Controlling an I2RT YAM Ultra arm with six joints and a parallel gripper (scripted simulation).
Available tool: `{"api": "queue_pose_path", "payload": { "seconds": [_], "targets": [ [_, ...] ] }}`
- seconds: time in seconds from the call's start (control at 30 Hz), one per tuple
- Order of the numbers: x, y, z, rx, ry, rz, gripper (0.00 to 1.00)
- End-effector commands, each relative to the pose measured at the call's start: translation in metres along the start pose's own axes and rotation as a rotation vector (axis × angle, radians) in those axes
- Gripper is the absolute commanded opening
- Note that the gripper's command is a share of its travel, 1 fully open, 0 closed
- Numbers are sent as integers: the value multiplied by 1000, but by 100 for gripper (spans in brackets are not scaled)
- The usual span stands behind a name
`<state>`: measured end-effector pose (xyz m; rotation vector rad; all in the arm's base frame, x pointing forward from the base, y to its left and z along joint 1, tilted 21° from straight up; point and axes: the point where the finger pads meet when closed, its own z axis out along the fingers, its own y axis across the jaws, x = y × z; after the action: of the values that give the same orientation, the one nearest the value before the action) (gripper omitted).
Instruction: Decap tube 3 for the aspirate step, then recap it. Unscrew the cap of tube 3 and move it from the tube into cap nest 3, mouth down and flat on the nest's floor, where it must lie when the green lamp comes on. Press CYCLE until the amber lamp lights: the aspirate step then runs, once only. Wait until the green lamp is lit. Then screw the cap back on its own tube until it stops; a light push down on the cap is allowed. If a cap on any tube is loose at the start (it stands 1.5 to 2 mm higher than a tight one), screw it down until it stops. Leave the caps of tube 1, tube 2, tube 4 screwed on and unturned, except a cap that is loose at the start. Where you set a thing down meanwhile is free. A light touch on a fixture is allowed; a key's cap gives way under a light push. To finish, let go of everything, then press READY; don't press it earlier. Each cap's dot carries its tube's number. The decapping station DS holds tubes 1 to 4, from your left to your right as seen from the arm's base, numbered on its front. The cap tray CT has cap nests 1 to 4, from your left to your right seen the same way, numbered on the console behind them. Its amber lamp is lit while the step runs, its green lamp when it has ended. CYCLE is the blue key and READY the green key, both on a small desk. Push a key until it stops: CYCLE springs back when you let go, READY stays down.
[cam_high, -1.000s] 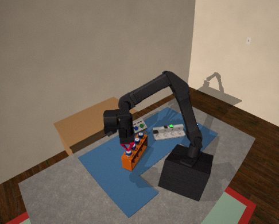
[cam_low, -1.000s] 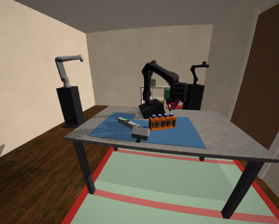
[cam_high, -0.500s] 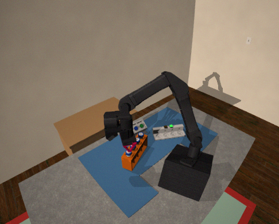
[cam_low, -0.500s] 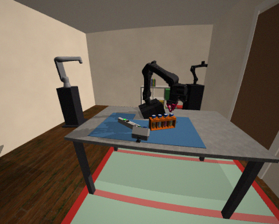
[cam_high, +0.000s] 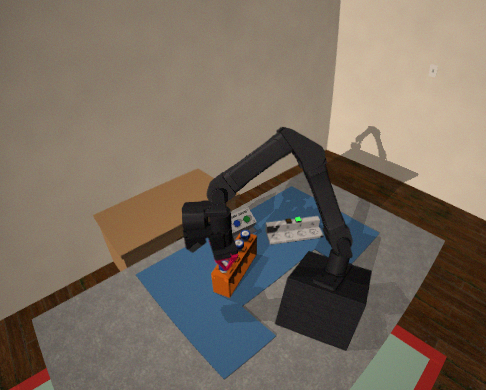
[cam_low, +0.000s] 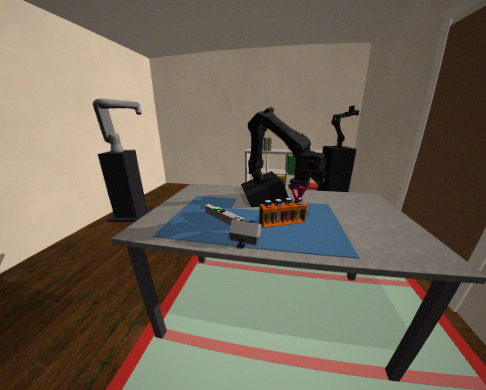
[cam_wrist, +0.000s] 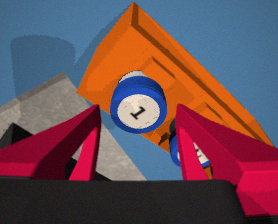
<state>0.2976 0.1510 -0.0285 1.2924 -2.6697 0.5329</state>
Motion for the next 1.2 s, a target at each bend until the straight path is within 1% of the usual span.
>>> {"api": "queue_pose_path", "payload": {
  "seconds": [0.0,0.93,0.97,1.17],
  "targets": [
    [-4,-1,-3,5,-20,-1,49],
    [-6,-1,7,6,-20,-1,49],
    [-6,-1,7,6,-20,-1,0],
    [-6,-1,7,6,-20,-1,0]
  ]
}}
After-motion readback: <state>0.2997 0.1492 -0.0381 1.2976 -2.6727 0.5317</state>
